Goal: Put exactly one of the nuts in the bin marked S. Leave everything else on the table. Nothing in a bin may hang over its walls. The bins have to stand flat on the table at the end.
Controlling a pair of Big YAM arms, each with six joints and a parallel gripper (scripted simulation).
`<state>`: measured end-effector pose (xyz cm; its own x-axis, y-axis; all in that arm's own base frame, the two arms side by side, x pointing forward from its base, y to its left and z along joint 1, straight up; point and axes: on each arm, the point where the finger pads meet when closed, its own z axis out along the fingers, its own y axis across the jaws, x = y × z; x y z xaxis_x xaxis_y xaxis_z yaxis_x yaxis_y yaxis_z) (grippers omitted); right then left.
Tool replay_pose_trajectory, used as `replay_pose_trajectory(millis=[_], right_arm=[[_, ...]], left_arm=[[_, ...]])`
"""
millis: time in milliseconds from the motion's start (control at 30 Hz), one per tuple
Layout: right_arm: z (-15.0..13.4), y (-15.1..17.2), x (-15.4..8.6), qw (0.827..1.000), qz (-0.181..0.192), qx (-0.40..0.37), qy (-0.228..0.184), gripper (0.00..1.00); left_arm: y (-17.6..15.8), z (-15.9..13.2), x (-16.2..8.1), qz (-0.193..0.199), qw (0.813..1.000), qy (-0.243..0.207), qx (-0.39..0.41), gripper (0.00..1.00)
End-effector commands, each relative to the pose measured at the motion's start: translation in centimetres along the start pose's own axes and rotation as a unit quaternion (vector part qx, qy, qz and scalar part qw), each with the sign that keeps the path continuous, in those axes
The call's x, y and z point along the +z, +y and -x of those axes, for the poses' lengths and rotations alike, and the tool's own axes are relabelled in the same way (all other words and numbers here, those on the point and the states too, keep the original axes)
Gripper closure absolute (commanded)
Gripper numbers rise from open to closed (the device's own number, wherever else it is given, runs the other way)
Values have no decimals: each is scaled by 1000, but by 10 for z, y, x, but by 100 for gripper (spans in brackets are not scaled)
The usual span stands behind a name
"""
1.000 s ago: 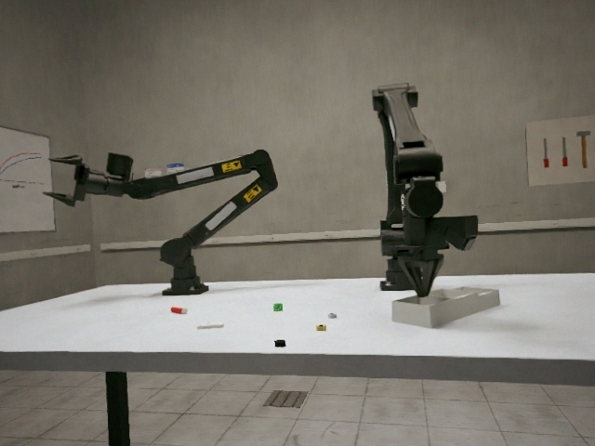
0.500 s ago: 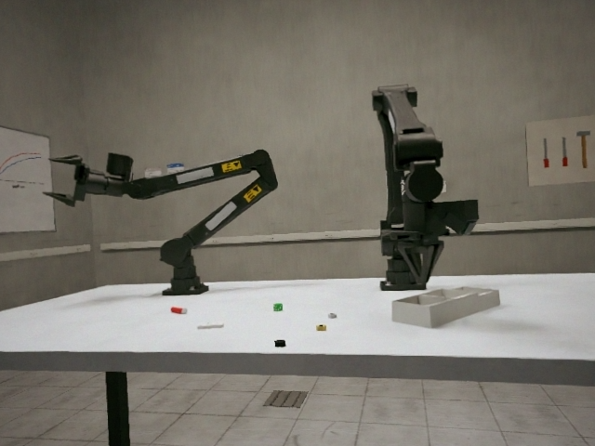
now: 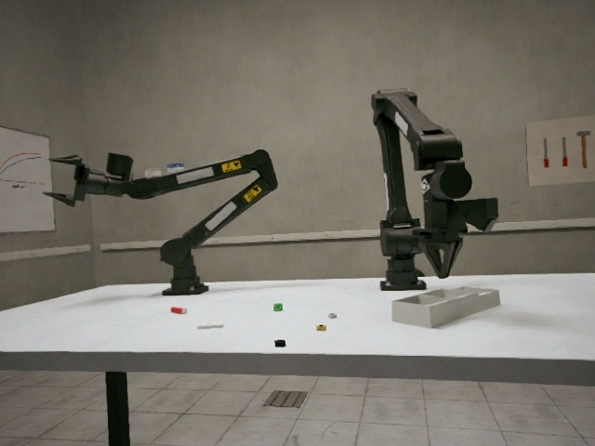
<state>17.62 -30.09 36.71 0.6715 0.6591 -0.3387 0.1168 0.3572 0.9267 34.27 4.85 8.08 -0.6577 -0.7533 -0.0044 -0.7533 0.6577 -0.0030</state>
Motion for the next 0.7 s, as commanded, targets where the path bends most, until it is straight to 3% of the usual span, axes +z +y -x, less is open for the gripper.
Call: replay_pose_trajectory(millis=[0,667], right_arm=[[6,3,-1,1000,1,-3,-7,0],[6,3,-1,1000,1,-3,-7,0]], left_arm=[[20,0,-4,-4,1000,-4,15,91],[22,-3,1,-5,1000,-6,21,91]])
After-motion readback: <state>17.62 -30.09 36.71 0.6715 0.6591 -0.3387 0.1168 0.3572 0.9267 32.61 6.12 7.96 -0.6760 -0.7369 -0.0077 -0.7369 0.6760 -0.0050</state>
